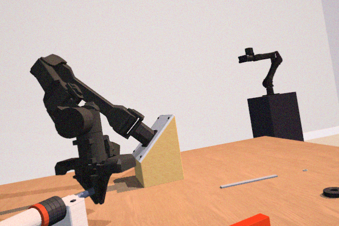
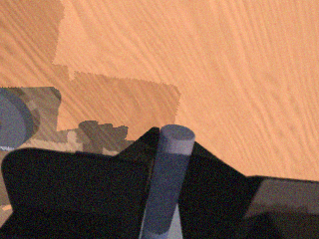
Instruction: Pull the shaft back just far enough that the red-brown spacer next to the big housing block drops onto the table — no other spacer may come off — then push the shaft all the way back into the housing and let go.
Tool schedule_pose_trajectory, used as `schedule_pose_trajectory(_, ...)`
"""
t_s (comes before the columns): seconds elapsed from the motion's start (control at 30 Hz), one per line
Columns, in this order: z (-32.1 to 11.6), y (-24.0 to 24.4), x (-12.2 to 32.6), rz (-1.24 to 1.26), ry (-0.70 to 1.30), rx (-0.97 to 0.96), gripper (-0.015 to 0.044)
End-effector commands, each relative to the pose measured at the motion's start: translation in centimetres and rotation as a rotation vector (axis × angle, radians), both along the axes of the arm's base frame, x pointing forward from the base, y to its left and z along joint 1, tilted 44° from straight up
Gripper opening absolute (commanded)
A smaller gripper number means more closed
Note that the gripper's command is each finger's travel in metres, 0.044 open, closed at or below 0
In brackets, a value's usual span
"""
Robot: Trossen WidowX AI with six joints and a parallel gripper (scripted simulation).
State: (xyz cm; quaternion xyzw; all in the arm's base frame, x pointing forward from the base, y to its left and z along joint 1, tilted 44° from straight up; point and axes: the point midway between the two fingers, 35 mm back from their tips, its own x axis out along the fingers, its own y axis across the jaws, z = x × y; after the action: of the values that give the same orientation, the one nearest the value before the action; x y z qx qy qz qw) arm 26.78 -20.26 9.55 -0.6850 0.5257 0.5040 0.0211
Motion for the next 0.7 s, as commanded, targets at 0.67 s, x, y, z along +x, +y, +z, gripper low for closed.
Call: schedule_pose_trajectory(0.67,-0.19,0.21,-0.23,-0.002,0.0,0.002,0.0)
